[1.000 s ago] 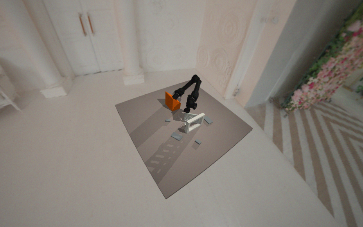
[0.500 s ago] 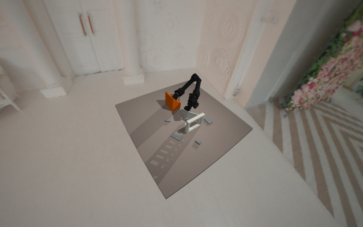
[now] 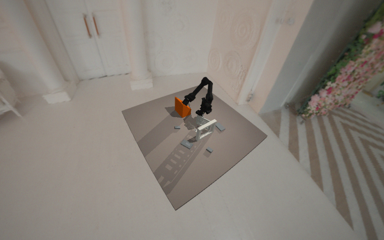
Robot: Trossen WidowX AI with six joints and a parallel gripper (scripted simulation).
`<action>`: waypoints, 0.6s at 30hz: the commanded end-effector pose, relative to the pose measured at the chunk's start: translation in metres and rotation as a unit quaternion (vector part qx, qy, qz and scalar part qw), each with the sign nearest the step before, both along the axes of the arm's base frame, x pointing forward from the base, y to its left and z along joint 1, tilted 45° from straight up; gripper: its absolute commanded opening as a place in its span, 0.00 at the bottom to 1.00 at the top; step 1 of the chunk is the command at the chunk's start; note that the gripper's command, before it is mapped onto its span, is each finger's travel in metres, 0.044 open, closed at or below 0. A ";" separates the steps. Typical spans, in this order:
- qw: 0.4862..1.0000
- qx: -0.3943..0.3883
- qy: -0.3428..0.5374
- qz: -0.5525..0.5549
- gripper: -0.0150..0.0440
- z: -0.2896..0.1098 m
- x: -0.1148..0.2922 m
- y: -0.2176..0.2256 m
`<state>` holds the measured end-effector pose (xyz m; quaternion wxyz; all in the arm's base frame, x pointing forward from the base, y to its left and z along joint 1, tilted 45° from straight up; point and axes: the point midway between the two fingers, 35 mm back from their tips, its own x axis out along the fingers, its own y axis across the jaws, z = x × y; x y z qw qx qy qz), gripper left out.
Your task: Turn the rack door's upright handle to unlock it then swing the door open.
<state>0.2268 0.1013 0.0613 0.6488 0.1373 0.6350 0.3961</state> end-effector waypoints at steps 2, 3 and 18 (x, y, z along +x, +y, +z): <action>0.999 -0.002 0.025 -0.029 0.30 0.008 -0.001 0.007; 0.999 -0.003 0.030 -0.034 0.30 0.009 -0.001 0.008; 0.990 -0.013 0.096 -0.102 0.30 0.030 -0.001 0.029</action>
